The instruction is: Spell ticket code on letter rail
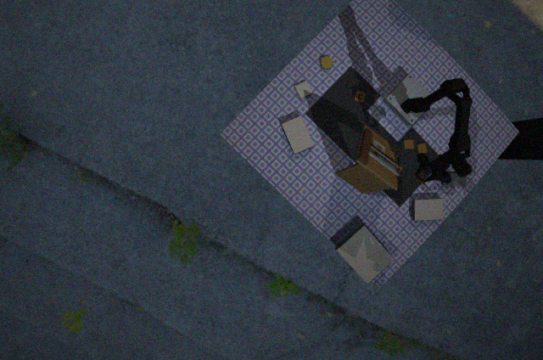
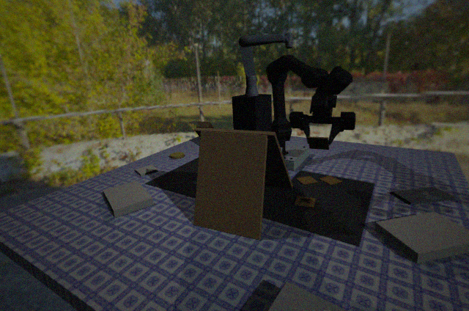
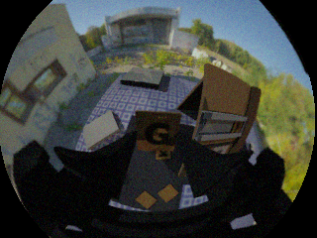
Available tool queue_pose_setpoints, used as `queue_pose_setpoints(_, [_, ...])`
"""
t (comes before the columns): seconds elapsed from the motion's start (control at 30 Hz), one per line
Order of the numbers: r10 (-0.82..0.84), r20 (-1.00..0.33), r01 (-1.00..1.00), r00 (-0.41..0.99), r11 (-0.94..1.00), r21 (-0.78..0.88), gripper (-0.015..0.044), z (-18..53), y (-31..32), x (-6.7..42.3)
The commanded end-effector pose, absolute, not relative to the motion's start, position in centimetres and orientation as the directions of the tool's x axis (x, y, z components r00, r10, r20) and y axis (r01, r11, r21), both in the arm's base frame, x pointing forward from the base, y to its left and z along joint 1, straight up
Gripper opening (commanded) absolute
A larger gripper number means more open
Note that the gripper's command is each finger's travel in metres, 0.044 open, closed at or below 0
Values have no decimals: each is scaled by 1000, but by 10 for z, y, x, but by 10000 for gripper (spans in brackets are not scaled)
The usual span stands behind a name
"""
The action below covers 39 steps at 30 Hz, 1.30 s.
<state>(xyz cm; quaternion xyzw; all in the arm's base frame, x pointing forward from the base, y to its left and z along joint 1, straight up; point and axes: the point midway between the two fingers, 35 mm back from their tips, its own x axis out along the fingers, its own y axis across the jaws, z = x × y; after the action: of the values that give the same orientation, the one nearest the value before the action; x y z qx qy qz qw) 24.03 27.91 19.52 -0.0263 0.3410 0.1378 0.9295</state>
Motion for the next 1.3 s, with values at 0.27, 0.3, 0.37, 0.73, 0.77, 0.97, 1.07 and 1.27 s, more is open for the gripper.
queue_pose_setpoints(0.27, [226,-651,-276,724,961,27,0,163,286,268])
queue_pose_setpoints(0.3, [226,-651,-276,724,961,27,0,164,286,268])
queue_pose_setpoints(0.37, [226,-651,-276,724,961,27,0,164,286,268])
queue_pose_setpoints(0.73, [226,-651,-276,724,961,27,0,164,286,268])
queue_pose_setpoints(0.77, [226,-651,-276,724,961,27,0,164,286,268])
queue_pose_setpoints(0.97, [226,-651,-276,724,961,27,0,164,286,268])
queue_pose_setpoints(1.07, [226,-651,-276,724,961,27,0,164,286,268])
queue_pose_setpoints(1.27, [226,-651,-276,724,961,27,0,163,286,268])
